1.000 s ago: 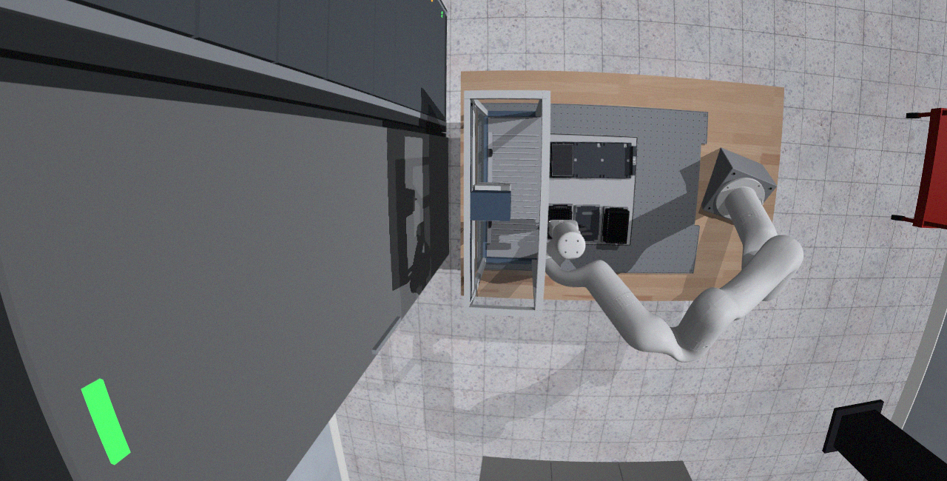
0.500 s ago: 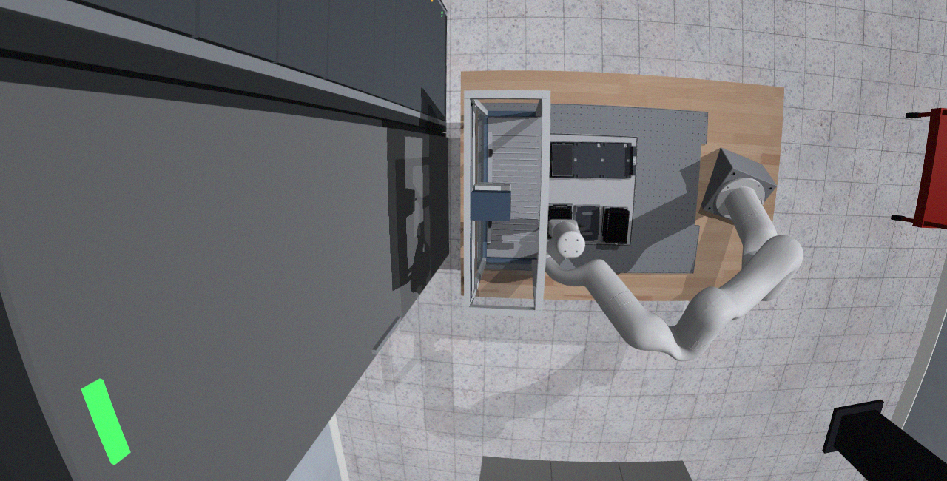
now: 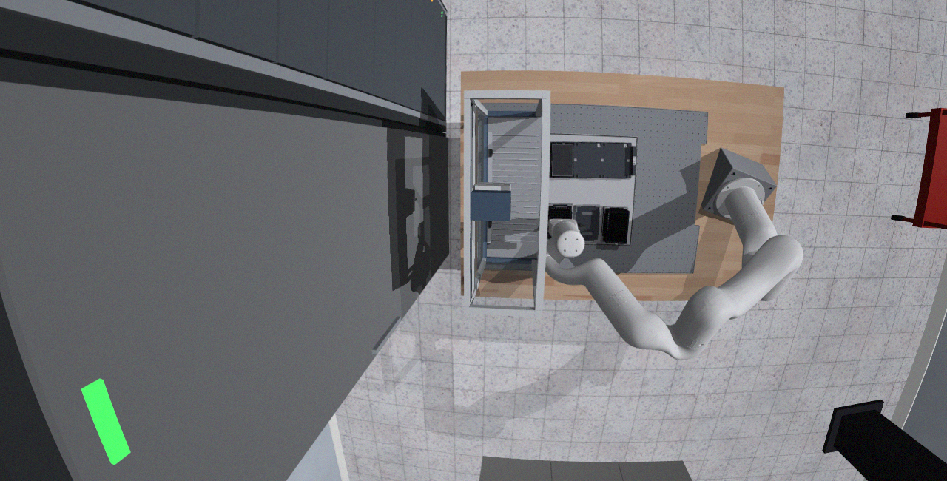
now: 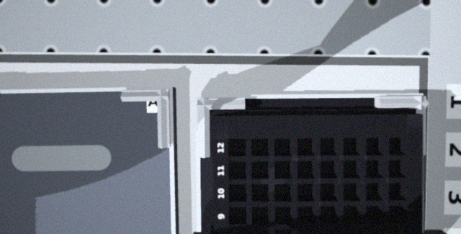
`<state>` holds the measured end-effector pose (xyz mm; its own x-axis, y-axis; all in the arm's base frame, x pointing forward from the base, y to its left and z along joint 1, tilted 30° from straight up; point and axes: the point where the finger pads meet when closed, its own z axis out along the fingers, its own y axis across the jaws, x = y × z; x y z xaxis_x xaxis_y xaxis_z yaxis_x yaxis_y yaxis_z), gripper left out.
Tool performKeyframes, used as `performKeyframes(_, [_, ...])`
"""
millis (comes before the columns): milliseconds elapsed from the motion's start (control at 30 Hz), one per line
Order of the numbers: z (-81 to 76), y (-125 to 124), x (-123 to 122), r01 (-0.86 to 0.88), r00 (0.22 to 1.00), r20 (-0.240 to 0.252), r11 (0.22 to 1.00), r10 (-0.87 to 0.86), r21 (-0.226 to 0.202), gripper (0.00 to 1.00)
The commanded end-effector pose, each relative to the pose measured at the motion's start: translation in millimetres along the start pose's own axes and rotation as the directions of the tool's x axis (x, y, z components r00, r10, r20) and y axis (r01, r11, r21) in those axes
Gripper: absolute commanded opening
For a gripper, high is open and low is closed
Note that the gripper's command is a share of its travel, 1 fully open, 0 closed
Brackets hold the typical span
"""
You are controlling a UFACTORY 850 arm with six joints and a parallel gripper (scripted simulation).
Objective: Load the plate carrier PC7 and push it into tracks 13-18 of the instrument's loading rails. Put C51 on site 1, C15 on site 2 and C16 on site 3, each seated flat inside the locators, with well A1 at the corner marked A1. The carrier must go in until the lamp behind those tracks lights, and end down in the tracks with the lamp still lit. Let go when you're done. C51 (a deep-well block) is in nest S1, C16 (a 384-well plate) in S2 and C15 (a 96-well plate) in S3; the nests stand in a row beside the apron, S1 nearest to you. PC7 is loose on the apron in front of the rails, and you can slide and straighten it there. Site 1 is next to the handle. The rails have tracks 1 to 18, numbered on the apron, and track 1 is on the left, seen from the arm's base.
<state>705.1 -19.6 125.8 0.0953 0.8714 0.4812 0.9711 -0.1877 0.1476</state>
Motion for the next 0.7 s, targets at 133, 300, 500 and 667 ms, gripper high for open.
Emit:
performKeyframes(133, [0.5, 0.9, 0.1, 0.000, 1.000, 0.000, 1.000, 0.000, -0.002, 1.00])
performKeyframes(300, [0.5, 0.9, 0.1, 0.000, 1.000, 0.000, 1.000, 0.000, -0.002, 1.00])
performKeyframes(500, [0.4, 1.0, 0.1, 0.000, 1.000, 0.000, 1.000, 0.000, -0.002, 1.00])
performKeyframes(667, [-0.1, 0.9, 0.1, 0.000, 1.000, 0.000, 1.000, 0.000, -0.002, 0.00])
